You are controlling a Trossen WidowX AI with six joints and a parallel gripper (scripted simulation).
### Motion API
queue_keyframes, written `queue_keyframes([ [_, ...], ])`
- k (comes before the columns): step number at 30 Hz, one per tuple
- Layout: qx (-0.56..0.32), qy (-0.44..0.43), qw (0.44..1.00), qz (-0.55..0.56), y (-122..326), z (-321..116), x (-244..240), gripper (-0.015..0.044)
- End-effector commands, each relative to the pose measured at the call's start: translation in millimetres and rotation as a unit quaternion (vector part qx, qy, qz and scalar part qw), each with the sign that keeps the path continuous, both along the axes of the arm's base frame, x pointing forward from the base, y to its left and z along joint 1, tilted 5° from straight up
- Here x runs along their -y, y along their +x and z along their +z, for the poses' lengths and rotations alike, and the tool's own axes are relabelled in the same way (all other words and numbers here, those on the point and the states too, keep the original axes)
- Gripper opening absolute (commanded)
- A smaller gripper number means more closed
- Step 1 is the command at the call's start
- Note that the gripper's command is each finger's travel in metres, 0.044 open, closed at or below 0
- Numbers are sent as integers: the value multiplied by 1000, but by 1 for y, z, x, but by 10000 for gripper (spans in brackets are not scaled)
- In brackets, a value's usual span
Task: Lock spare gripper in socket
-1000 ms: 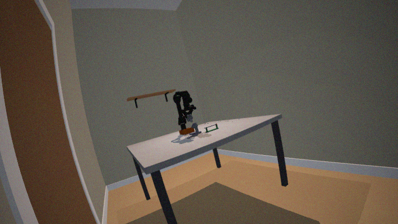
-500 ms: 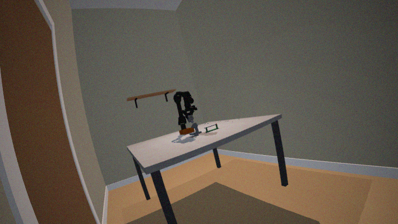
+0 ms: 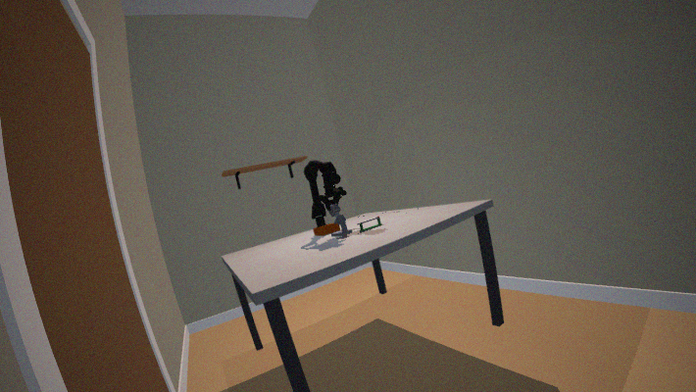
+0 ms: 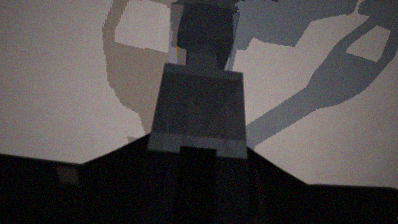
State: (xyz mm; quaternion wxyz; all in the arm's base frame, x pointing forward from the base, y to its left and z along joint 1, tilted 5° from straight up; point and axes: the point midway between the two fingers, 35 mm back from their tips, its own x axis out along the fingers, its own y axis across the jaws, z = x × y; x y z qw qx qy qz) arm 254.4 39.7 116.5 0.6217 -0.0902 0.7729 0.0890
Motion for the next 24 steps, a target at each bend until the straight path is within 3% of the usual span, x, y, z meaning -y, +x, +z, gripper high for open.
queue_keyframes([
  [1, 2, 0, 1000, -1, 3, -4, -1, 0],
  [24, 3, 0, 1000, -1, 18, -30, -6, 0],
])
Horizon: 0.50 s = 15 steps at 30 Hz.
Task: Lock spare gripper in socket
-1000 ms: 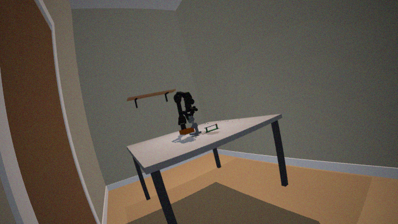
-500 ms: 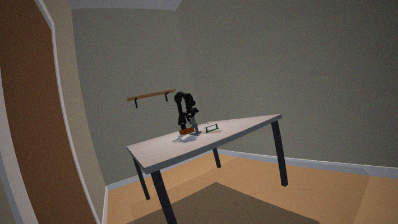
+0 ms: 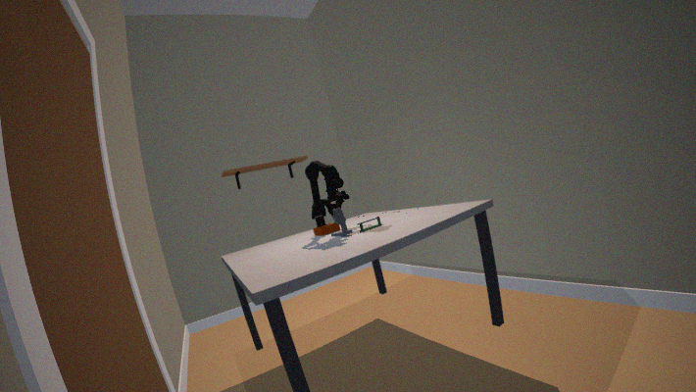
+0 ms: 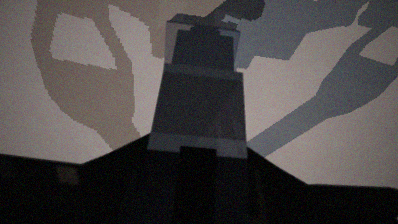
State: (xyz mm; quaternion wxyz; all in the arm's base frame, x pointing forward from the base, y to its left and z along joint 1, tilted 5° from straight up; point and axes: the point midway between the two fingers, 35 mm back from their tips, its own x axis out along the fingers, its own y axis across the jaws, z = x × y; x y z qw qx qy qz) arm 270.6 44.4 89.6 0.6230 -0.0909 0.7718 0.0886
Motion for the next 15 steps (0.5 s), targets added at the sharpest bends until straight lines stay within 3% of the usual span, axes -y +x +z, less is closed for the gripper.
queue_keyframes([
  [1, 2, 1, 1000, -2, 2, -3, -1, 0],
  [14, -1, 0, 1000, 0, 0, -1, 0, 0],
  [15, -1, 0, 1000, 0, 0, -1, 0, 26],
])
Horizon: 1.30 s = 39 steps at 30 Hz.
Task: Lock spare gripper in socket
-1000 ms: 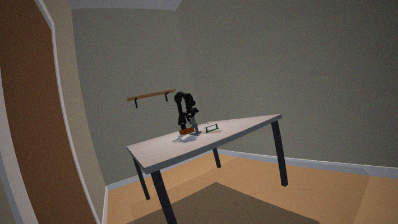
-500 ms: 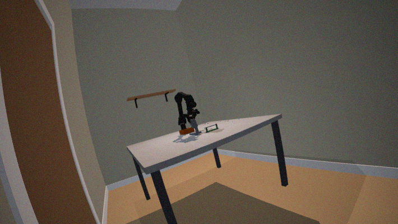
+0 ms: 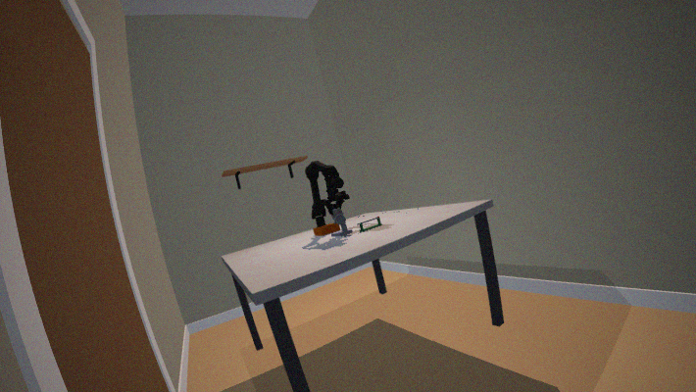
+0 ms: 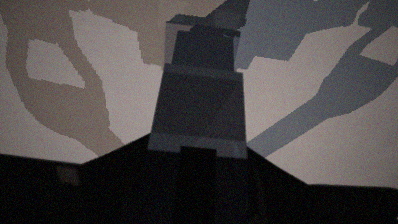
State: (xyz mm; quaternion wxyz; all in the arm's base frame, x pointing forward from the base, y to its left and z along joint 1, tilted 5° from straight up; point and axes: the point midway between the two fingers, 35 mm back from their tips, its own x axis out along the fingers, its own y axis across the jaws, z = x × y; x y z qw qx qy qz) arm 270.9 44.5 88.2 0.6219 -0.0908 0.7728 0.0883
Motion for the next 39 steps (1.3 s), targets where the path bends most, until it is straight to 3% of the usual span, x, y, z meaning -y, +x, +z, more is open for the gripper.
queue_keyframes([
  [1, 0, 0, 1000, 0, 0, 0, 0, 52],
  [16, 0, 0, 1000, 0, 0, 0, 0, 440],
  [39, -2, 0, 1000, -4, -23, 38, 7, 440],
])
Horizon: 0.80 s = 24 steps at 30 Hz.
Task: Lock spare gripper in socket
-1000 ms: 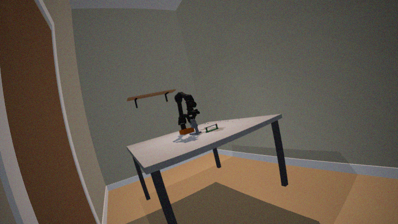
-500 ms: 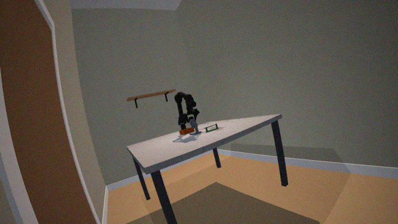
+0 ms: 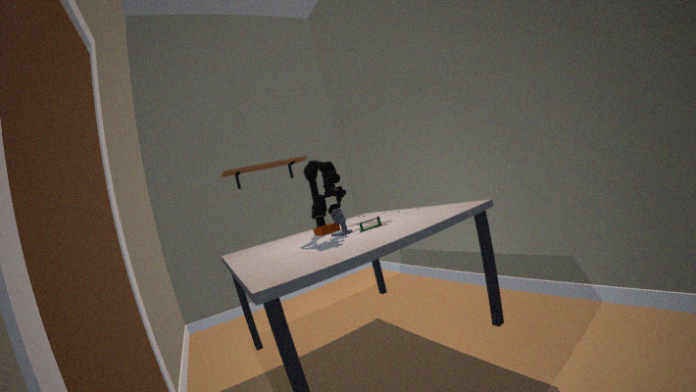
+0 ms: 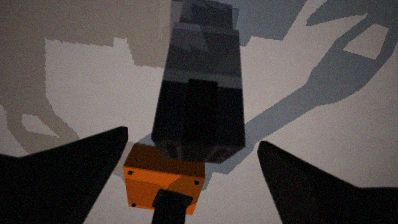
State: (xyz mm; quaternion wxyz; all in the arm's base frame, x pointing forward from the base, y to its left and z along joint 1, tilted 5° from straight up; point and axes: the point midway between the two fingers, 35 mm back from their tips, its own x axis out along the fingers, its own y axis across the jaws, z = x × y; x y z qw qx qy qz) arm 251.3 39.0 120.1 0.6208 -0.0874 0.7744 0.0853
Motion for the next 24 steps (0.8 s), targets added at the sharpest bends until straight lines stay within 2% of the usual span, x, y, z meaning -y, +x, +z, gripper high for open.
queue_keyframes([
  [1, 0, 0, 1000, 0, -5, 8, 1, 440],
  [24, 13, 2, 1000, -4, -23, 45, 7, 440],
])
